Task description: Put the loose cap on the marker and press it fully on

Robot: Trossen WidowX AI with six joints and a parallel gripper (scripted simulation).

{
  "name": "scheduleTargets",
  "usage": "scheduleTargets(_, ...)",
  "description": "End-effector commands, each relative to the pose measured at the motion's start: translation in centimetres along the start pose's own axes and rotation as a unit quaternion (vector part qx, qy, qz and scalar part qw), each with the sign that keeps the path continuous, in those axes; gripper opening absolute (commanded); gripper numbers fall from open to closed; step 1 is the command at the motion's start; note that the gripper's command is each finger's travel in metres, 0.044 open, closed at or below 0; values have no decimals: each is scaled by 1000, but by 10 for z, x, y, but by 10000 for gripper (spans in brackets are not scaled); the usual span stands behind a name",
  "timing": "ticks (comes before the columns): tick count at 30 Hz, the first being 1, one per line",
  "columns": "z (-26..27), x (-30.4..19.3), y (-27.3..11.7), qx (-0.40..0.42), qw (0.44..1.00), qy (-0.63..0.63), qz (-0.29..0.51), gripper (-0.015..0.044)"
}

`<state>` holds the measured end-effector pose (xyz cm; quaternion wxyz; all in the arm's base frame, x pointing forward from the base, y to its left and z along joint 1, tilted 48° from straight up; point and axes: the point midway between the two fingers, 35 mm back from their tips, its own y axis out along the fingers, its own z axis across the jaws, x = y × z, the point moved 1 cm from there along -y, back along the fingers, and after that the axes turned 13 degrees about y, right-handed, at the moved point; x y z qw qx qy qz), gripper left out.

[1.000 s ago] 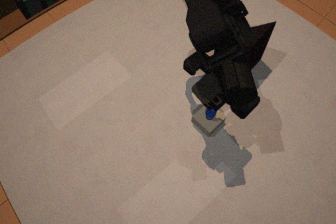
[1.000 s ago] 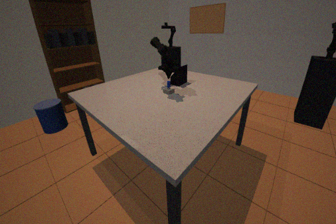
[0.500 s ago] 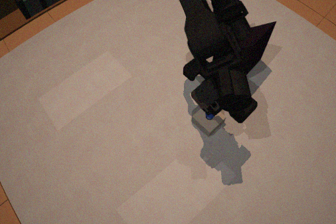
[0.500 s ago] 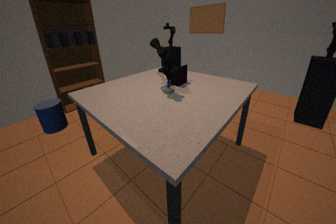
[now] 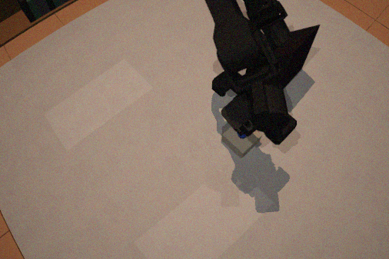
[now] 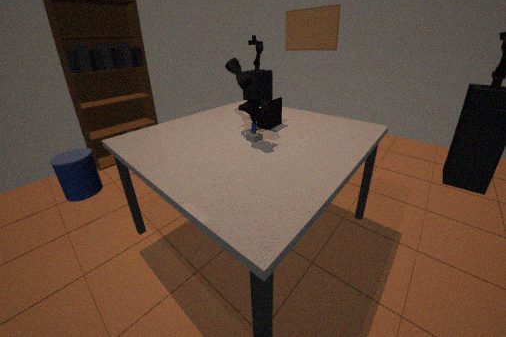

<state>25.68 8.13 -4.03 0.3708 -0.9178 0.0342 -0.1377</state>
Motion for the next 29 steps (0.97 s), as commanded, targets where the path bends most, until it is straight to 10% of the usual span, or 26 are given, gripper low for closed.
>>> scheduleTargets(1,1,1,-10,1,1000,1,-1,0)
scheduleTargets(12,1,0,-90,1,1000,0,1,0)
scheduleTargets(29,1,0,-90,1,1000,0,1,440)
